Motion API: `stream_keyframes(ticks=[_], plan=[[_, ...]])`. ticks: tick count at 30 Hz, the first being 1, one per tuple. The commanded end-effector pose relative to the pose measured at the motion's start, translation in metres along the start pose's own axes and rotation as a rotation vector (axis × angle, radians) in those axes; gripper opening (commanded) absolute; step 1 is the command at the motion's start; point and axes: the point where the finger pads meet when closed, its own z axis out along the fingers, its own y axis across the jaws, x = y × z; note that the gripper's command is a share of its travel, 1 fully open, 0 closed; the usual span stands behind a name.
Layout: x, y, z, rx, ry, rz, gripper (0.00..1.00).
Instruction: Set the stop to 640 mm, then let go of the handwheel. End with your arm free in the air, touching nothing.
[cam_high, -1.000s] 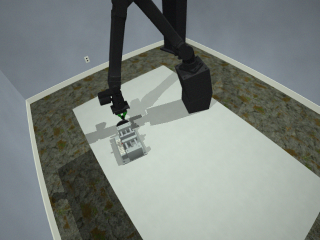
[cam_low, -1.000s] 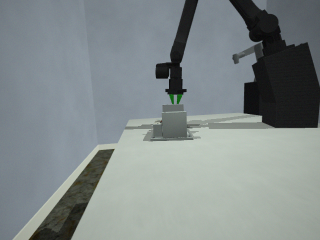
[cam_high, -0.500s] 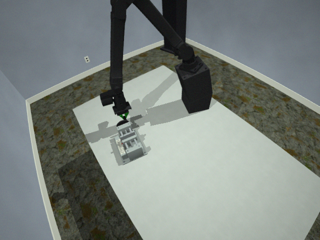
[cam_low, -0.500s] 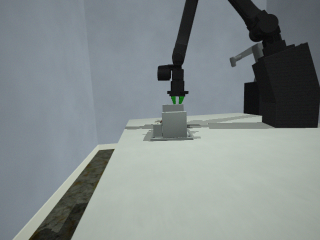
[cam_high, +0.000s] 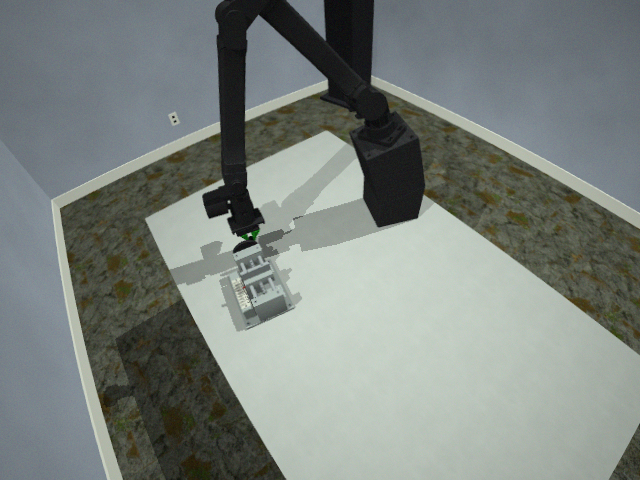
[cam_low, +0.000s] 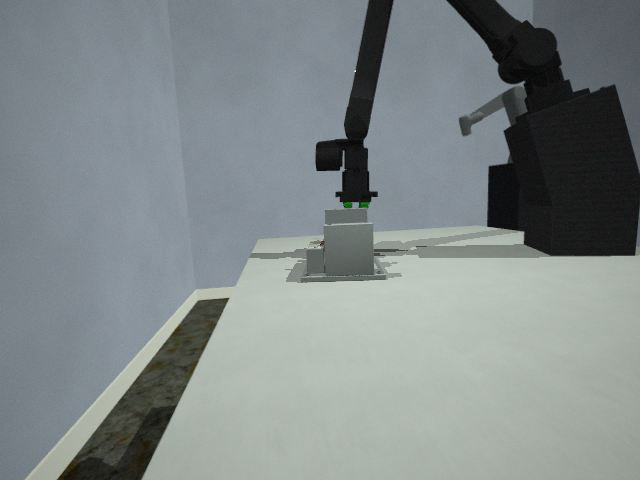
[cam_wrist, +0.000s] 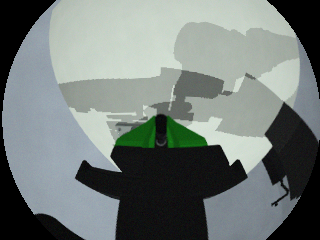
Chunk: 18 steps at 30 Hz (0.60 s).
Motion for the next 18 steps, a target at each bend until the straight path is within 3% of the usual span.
stream_keyframes(ticks=[1,11,18], plan=[[-0.006,-0.027,0.014,0.066,-0.002,0.003,0.06],[-0.006,0.011,0.029,0.041,-0.004,0.011,0.06],[-0.005,0.012,0.032,0.045,-0.005,0.010,0.06]])
